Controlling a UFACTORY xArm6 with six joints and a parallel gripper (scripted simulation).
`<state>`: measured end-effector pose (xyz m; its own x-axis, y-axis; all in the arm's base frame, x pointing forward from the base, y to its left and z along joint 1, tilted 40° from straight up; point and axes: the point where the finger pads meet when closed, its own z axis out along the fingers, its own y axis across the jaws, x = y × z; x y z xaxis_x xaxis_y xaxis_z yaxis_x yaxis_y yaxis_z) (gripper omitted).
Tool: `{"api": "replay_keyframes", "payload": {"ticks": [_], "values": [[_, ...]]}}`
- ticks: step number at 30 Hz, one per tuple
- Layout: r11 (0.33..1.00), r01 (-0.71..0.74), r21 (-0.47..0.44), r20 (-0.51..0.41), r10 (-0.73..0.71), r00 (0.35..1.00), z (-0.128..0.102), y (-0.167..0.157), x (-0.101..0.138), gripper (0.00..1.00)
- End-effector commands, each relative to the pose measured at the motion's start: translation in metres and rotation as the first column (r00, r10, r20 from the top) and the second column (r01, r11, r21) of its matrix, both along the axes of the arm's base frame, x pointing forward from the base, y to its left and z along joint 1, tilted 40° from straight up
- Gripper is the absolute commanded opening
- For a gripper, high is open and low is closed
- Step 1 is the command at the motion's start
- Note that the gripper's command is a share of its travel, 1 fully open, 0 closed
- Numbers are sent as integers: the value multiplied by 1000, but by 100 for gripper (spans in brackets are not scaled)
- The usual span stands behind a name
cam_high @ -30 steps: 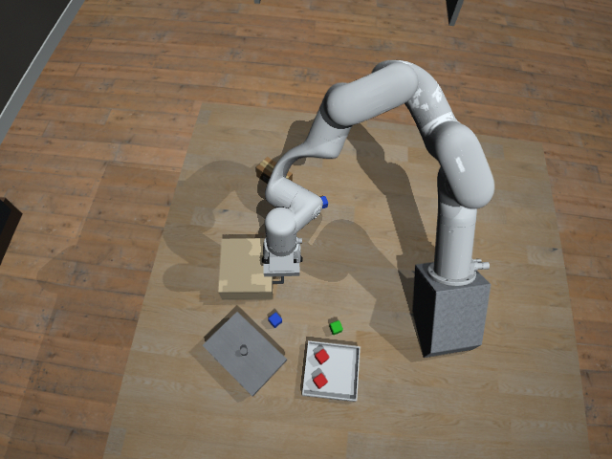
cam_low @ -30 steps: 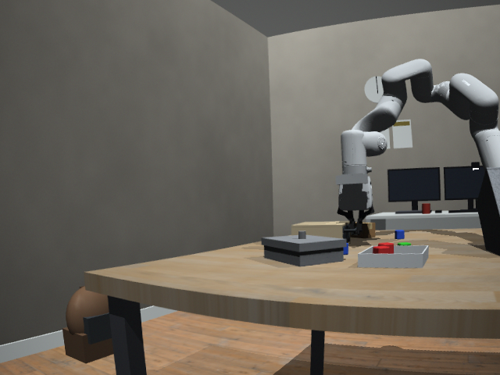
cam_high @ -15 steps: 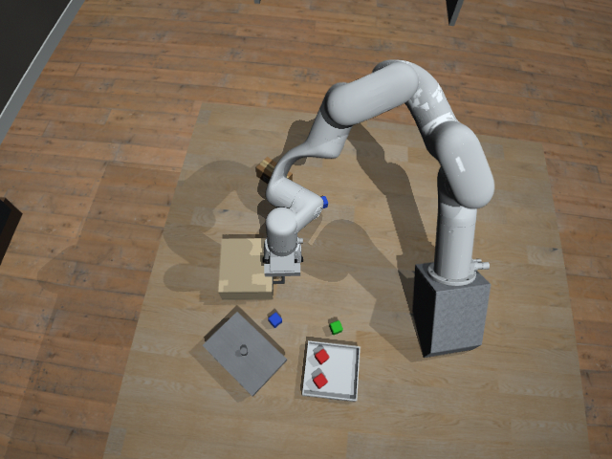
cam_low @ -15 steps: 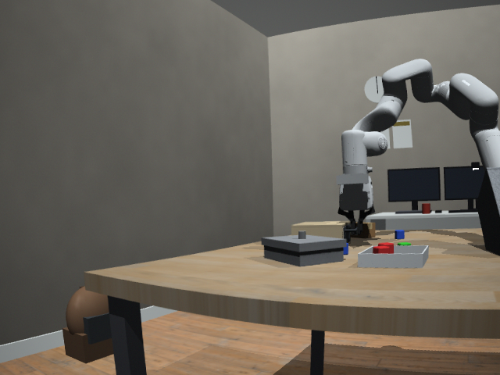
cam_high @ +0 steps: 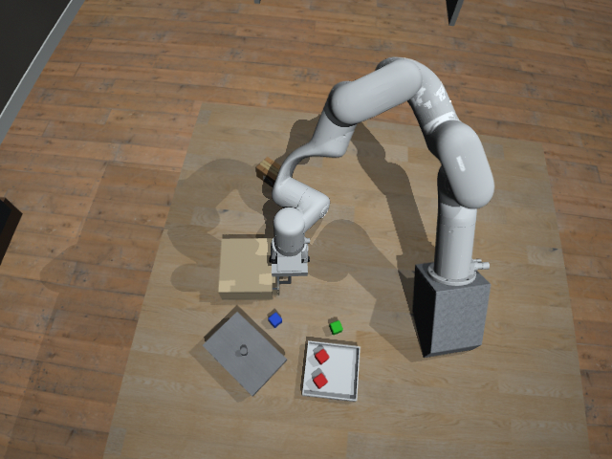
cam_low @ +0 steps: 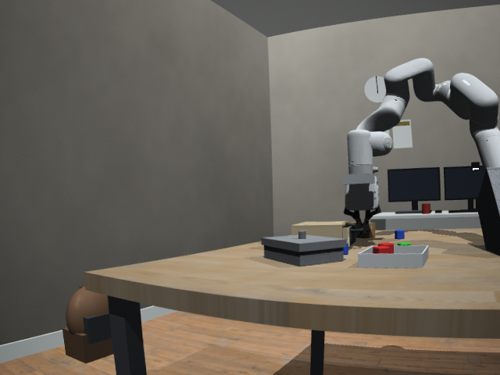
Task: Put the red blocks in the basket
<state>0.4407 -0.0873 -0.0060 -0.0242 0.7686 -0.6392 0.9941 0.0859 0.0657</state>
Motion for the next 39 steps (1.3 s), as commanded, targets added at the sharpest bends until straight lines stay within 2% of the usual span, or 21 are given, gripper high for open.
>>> {"api": "replay_keyframes", "payload": {"ticks": [1, 26, 39], "values": [[1000, -1, 1, 3, 1, 1000, 1, 0, -4, 0], [1000, -1, 1, 3, 1, 1000, -4, -5, -56, 0], [1000, -1, 1, 3, 1, 1000, -5, -6, -67, 0]]}}
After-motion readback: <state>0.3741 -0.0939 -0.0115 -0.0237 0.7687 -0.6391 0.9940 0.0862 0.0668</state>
